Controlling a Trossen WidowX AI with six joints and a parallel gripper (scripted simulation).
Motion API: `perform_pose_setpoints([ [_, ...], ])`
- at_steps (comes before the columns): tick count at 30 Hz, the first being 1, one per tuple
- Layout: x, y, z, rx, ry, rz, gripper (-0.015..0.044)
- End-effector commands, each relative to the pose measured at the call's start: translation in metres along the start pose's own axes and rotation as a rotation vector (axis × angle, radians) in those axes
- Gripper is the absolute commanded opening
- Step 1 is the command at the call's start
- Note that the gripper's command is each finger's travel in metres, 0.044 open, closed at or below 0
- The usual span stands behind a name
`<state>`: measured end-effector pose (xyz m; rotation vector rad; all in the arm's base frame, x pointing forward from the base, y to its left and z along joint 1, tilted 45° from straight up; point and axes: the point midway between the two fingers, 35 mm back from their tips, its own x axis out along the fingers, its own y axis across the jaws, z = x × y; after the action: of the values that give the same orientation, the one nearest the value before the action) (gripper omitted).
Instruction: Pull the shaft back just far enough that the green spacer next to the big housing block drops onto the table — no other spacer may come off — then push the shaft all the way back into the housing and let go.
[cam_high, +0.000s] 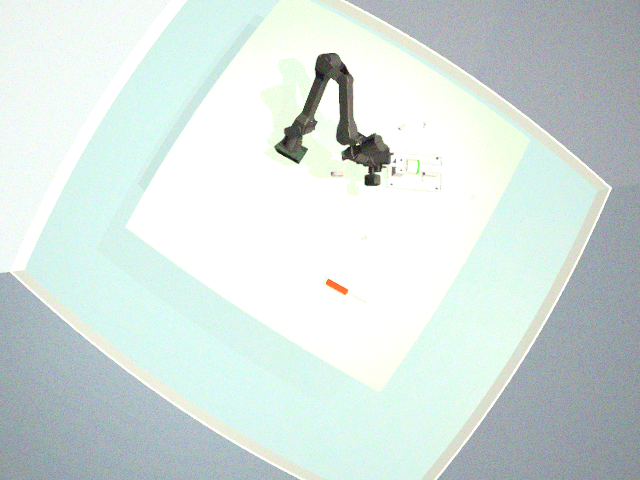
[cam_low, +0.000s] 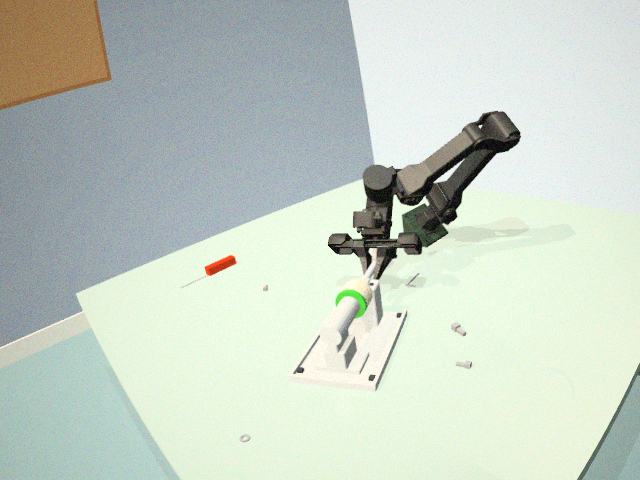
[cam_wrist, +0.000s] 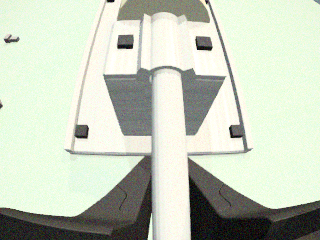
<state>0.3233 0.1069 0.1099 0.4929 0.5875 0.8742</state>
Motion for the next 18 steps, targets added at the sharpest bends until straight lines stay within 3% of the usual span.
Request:
perform_pose_setpoints([
  [1,-0.0010,0.0006,-0.0007,-0.005,0.000,0.001,0.0000],
  [18,-0.0023,0.0005,-0.0020,-0.005,0.000,0.001,0.0000],
])
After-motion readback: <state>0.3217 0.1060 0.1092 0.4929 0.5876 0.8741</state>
